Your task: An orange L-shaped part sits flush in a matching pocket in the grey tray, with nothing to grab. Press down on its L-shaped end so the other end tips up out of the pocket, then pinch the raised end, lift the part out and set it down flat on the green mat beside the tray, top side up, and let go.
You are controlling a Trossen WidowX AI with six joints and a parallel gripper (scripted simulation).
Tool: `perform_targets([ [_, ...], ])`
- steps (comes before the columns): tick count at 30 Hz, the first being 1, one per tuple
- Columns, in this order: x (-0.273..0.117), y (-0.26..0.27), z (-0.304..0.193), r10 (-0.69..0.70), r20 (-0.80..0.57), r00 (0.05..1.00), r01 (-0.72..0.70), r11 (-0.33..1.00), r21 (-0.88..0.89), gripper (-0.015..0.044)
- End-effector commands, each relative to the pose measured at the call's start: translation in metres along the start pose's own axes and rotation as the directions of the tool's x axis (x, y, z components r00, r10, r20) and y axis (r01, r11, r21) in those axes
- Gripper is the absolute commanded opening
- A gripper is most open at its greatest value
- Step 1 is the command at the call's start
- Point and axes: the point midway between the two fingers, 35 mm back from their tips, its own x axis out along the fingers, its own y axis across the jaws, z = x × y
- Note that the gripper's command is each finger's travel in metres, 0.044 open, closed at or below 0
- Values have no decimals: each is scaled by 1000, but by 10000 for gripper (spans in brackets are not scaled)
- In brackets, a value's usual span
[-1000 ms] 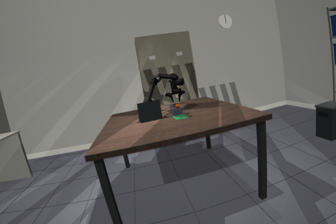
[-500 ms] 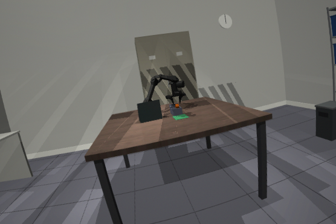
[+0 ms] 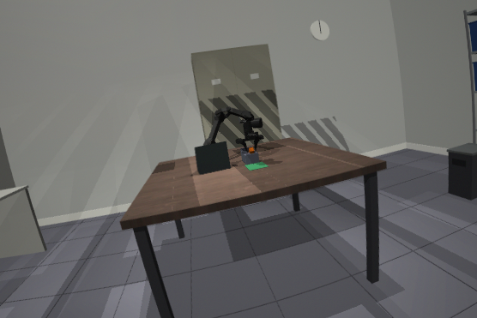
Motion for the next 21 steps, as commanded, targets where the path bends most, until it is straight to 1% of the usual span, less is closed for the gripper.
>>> perform_targets([
  [1, -1, 0, 0, 1, 1, 1000, -1, 1000, -1, 228],
  [3, -1, 0, 0, 1, 1, 1000, -1, 1000, -1, 175],
  [14, -1, 0, 0, 1, 1, 1000, -1, 1000, -1, 102],
  [18, -1, 0, 0, 1, 1, 1000, -1, 1000, -1, 0],
  [21, -1, 0, 0, 1, 1, 1000, -1, 1000, -1, 0],
])
